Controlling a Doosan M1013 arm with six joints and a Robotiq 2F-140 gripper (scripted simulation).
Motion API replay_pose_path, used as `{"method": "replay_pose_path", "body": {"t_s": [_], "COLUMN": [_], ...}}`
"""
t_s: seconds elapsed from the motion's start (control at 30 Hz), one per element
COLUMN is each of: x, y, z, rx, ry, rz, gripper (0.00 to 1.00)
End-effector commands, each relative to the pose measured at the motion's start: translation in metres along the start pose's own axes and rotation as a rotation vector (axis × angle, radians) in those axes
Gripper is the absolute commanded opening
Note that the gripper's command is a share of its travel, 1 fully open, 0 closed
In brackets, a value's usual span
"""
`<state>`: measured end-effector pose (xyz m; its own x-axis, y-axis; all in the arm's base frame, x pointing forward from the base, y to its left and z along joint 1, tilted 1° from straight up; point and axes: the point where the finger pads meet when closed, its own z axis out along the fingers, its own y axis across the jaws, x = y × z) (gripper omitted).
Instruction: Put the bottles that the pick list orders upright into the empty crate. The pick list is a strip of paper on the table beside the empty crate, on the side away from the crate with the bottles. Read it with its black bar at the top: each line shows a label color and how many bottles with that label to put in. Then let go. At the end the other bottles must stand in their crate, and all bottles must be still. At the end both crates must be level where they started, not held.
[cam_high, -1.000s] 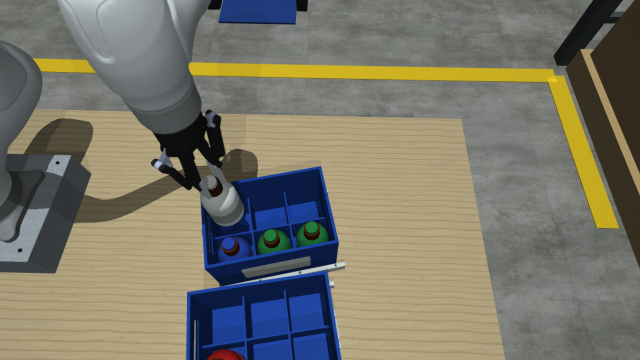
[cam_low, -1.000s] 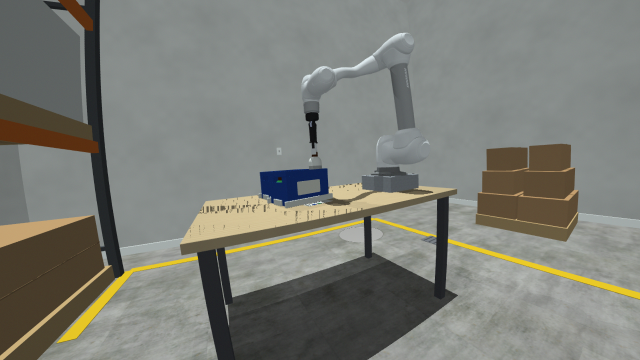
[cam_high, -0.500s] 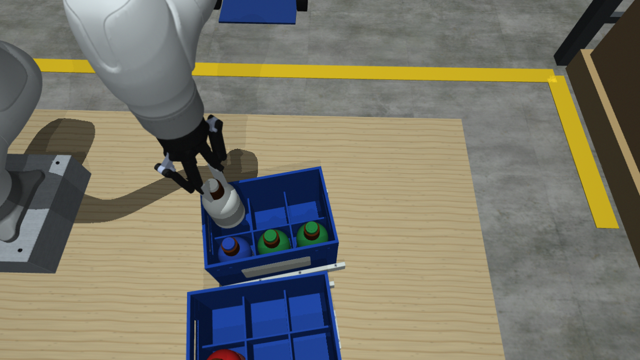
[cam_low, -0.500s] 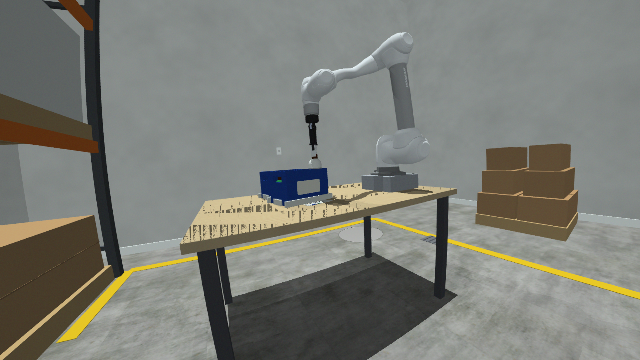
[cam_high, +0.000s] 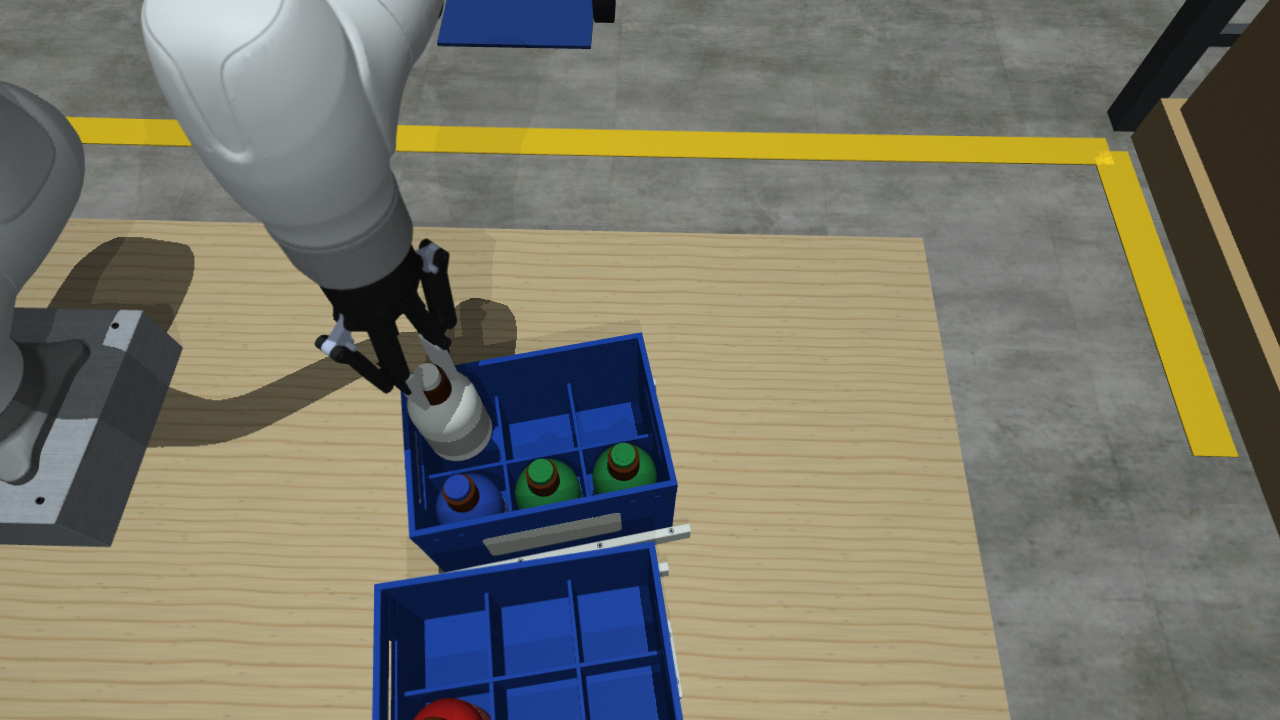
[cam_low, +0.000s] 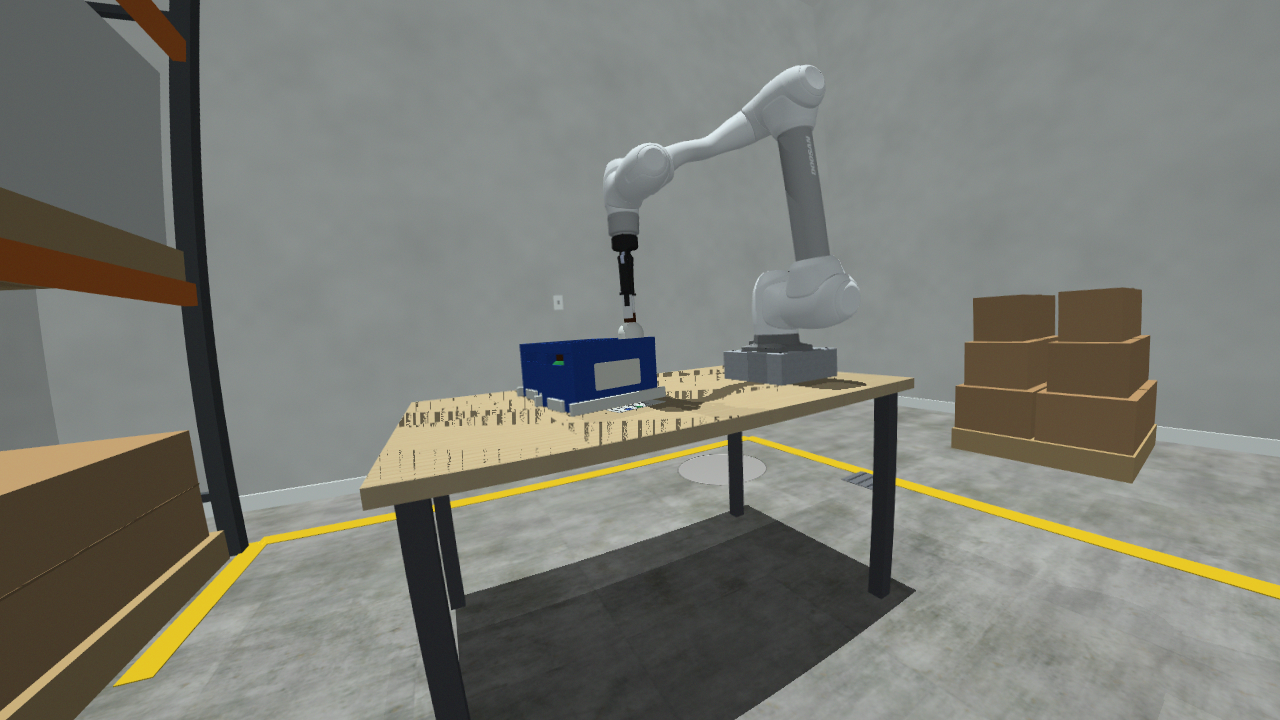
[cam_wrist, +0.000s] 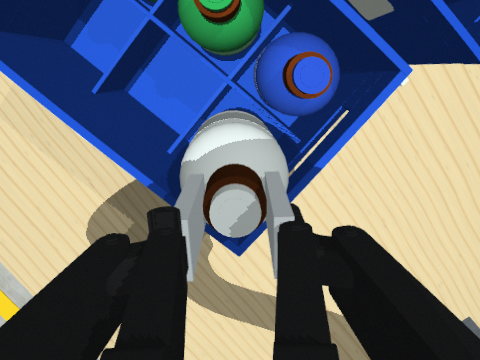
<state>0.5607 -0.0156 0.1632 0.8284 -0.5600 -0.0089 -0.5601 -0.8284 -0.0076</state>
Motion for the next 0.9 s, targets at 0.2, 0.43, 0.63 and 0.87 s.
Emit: {"method": "replay_pose_path", "body": {"t_s": [0.2,0.43,0.63,0.87], "x": [0.000,0.000,0.000,0.000], "y": [0.000,0.000,0.000,0.000], "z": [0.006,0.013,0.019,0.024], "rx": [0.000,0.000,0.000,0.000], "ry": [0.000,0.000,0.000,0.000], "rz": [0.000,0.000,0.000,0.000], "gripper": [0.00,0.00,0.00,0.00]}}
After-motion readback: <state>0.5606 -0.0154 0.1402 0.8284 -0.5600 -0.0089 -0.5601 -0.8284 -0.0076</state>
